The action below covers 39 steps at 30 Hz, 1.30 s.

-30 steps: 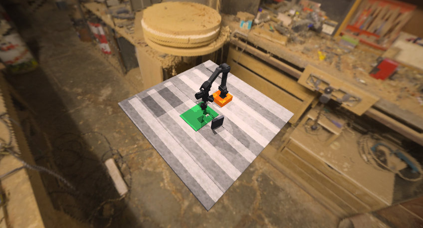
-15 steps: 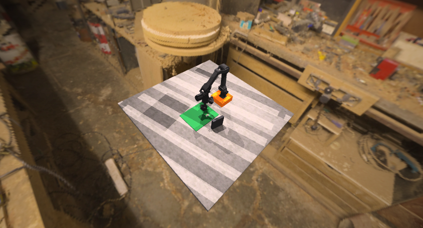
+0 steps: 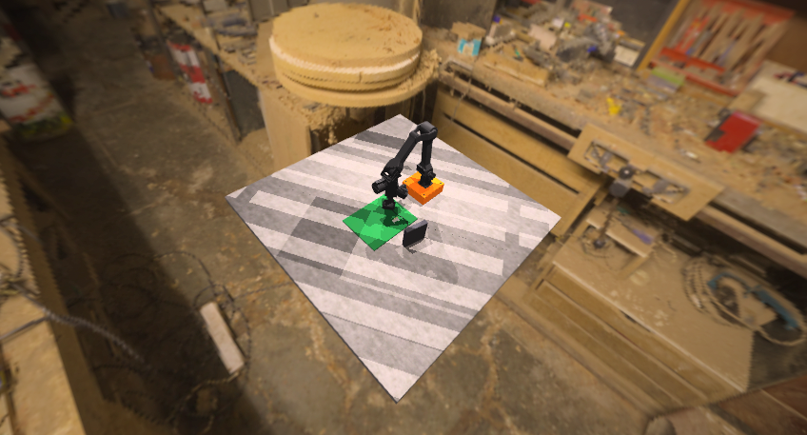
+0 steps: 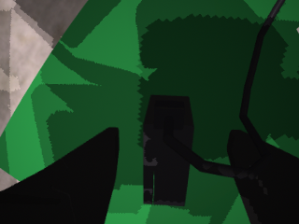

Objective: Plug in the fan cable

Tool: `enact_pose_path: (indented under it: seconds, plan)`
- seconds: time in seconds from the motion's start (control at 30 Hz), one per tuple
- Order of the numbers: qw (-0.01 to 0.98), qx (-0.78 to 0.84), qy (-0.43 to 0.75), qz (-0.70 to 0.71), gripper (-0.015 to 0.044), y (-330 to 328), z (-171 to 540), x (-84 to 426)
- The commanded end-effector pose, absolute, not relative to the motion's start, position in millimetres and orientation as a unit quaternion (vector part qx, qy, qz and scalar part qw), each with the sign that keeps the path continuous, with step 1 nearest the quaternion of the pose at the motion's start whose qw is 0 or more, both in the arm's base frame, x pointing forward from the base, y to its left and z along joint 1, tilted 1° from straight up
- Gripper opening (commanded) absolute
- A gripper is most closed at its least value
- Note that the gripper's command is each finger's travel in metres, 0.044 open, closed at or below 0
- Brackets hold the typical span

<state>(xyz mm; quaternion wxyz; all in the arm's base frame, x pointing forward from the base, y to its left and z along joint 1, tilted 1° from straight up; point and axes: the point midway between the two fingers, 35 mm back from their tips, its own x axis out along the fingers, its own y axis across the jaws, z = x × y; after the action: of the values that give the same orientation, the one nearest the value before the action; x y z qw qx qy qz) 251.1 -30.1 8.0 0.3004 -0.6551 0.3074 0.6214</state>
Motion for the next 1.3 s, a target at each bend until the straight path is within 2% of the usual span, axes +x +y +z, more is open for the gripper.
enact_pose_path:
  seconds: [0.0, 0.73, 0.8, 1.27]
  plan:
    - [0.300, -0.655, 0.307, 0.621, 0.0197, -30, 8, 251]
    - [0.300, -0.655, 0.307, 0.621, 0.0050, -30, 8, 251]
    - [0.300, -0.655, 0.307, 0.621, 0.0000, -30, 10, 252]
    - [0.301, -0.655, 0.306, 0.622, 0.0000, -29, 53, 253]
